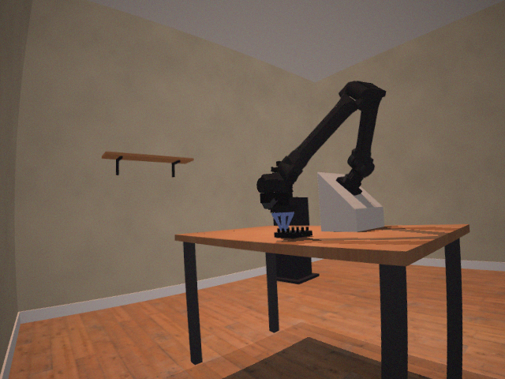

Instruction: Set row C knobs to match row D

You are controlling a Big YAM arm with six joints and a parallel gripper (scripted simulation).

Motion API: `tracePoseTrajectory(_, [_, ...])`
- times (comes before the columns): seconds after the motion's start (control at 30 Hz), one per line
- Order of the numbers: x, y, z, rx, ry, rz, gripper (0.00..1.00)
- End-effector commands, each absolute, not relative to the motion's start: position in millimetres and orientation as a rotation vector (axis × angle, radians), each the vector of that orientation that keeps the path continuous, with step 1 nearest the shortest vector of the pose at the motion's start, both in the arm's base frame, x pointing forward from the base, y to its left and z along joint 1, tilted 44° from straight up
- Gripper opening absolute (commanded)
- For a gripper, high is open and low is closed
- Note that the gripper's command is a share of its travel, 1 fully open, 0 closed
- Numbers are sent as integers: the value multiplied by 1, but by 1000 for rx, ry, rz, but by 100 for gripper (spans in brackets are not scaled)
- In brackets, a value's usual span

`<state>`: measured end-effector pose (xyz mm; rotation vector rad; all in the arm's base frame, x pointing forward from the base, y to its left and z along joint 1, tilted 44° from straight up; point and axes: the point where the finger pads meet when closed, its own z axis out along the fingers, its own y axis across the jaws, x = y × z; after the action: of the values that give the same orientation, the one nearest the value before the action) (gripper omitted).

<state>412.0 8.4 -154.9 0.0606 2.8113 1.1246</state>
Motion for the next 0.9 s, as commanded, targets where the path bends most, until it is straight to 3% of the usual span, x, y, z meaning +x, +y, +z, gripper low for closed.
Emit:
tracePoseTrajectory(0.0, [419, 4, -155, 41, 2793, 1117, 20])
tracePoseTrajectory(0.87, [428, -29, -122, 52, 2768, 1083, 20])
